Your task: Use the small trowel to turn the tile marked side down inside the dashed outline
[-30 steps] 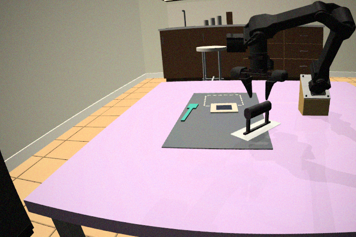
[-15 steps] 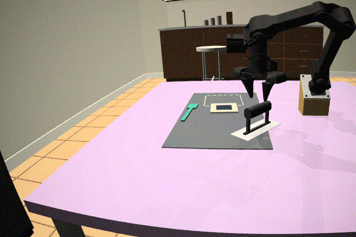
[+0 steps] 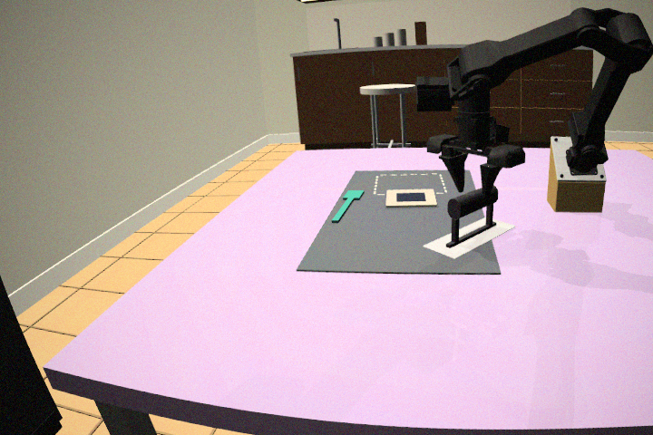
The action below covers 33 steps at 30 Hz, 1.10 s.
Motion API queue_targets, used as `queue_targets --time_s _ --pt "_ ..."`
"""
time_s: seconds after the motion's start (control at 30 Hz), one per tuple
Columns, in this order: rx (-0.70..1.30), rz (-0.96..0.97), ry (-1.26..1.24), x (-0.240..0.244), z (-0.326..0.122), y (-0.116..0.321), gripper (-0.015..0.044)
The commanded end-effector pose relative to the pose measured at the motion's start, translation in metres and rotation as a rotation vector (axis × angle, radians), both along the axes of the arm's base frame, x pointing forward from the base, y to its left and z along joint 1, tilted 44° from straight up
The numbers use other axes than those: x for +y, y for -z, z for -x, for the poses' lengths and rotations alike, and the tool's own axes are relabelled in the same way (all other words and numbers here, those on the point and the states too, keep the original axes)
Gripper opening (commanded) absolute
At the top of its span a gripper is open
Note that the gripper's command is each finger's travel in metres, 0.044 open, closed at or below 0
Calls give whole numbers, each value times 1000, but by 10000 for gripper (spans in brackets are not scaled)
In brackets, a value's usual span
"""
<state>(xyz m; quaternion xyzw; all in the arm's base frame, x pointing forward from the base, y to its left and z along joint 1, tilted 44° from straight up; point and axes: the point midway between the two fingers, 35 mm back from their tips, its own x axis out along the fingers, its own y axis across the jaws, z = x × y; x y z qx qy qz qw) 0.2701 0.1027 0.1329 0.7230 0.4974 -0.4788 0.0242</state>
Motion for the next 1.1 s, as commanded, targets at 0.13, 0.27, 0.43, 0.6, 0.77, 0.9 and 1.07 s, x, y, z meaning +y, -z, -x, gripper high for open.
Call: queue_targets --time_s 0.13,0.27,0.43,0.6,0.77,0.9,1.07 --pt "6 -4 3 9 1 9 270" --pt "5 -5 3 13 1 13 270" --pt "5 -5 3 13 1 13 165" --pt "5 -5 3 13 1 13 130" --pt "5 -5 3 13 1 13 130" --pt "5 -5 3 13 1 13 130" --pt "5 -5 3 13 1 13 130"
